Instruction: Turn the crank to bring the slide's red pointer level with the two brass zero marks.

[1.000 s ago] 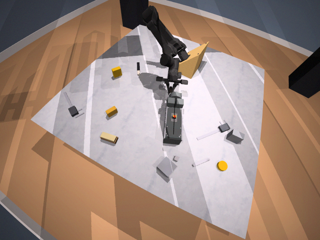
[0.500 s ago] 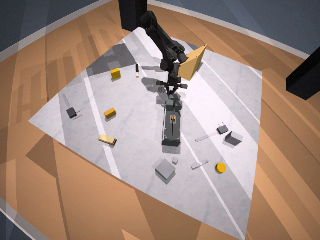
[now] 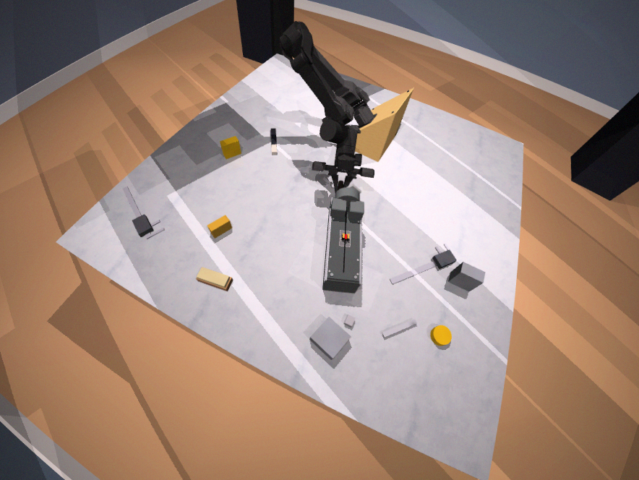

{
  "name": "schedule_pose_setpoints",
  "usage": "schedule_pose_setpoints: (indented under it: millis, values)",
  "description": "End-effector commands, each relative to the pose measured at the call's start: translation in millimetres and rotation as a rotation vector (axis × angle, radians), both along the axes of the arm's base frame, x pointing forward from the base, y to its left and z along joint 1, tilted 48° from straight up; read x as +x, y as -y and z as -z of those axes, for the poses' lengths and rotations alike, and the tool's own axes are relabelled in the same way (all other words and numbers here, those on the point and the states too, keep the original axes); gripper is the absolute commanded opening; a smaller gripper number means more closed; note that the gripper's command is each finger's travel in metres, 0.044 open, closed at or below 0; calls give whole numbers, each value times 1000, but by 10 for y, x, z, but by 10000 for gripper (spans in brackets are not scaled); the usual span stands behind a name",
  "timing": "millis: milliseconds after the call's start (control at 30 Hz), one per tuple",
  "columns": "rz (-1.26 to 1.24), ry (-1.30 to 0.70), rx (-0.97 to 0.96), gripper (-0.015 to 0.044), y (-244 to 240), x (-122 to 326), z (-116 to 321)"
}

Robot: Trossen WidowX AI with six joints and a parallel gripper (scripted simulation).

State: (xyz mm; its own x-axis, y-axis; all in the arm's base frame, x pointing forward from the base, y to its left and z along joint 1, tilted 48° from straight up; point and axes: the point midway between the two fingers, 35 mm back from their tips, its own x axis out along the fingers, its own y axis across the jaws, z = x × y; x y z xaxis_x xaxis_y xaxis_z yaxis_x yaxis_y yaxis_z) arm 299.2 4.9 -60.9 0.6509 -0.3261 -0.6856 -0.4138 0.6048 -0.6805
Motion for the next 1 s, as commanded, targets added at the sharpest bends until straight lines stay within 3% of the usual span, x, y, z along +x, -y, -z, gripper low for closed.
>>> schedule_pose_setpoints:
  millis: [0,67,633,967]
  values:
    - [0,0,0,0,0,1,-1]
    - [0,0,0,0,0,1,-1]
    - [0,0,0,440,0,1,-1]
    - [1,-2,4,440,-234,18,-192]
